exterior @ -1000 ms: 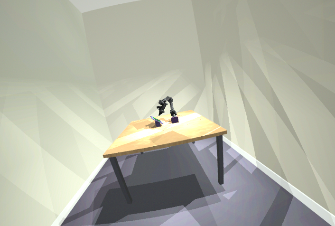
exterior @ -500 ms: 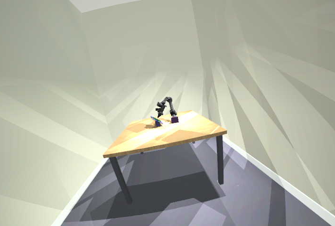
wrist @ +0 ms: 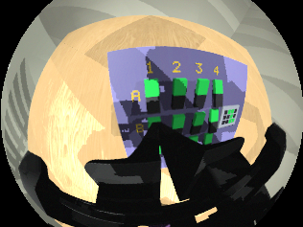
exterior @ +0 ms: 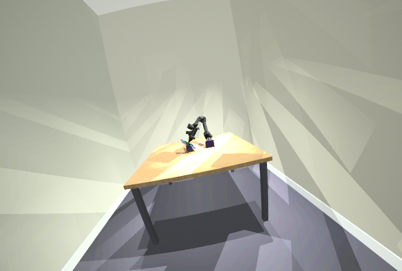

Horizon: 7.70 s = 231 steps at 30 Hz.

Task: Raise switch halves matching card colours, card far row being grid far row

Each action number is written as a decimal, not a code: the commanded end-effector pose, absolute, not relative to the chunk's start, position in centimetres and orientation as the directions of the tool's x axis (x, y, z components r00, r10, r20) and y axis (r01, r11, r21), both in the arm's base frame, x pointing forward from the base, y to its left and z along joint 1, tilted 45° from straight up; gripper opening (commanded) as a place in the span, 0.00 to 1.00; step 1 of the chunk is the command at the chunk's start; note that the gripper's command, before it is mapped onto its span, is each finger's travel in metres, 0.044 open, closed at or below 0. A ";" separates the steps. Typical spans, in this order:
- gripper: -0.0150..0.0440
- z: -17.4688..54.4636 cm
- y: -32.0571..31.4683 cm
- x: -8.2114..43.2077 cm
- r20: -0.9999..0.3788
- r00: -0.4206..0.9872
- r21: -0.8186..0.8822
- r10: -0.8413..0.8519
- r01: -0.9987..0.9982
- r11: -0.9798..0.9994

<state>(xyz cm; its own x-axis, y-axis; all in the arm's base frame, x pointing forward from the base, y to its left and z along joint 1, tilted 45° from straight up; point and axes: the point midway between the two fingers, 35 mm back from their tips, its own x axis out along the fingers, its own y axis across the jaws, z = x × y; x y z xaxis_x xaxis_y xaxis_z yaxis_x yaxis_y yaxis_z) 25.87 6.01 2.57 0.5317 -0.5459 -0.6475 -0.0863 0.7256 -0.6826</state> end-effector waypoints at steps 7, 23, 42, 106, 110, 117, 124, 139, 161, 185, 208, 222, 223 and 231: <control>0.25 2.1 5.7 25.9 -0.651 0.523 -0.686 -0.550 -0.095 0.721; 0.25 2.1 5.7 25.9 -0.651 0.523 -0.686 -0.550 -0.095 0.721; 0.25 1.9 5.5 26.0 -0.651 0.523 -0.686 -0.550 -0.095 0.721; 0.25 5.1 4.6 25.2 -0.651 0.522 -0.687 -0.551 -0.096 0.720; 0.25 4.9 4.4 25.4 -0.650 0.523 -0.687 -0.551 -0.096 0.720; 0.25 4.4 3.9 25.8 -0.651 0.523 -0.687 -0.551 -0.096 0.720; 0.25 4.0 3.6 26.2 -0.650 0.523 -0.687 -0.551 -0.096 0.720; 0.25 4.0 3.6 26.2 -0.650 0.523 -0.687 -0.551 -0.096 0.720; 0.25 3.9 3.5 26.3 -0.650 0.523 -0.687 -0.551 -0.096 0.720; 0.25 3.7 3.3 26.5 -0.650 0.523 -0.687 -0.551 -0.095 0.720; 0.25 7.4 6.5 22.1 -0.644 0.542 -0.686 -0.539 -0.098 0.721; 0.25 4.2 3.2 21.5 -0.652 0.521 -0.687 -0.551 -0.097 0.720; 0.25 4.2 3.2 21.5 -0.652 0.521 -0.687 -0.551 -0.097 0.720; 0.25 3.6 2.7 22.0 -0.651 0.522 -0.688 -0.552 -0.097 0.720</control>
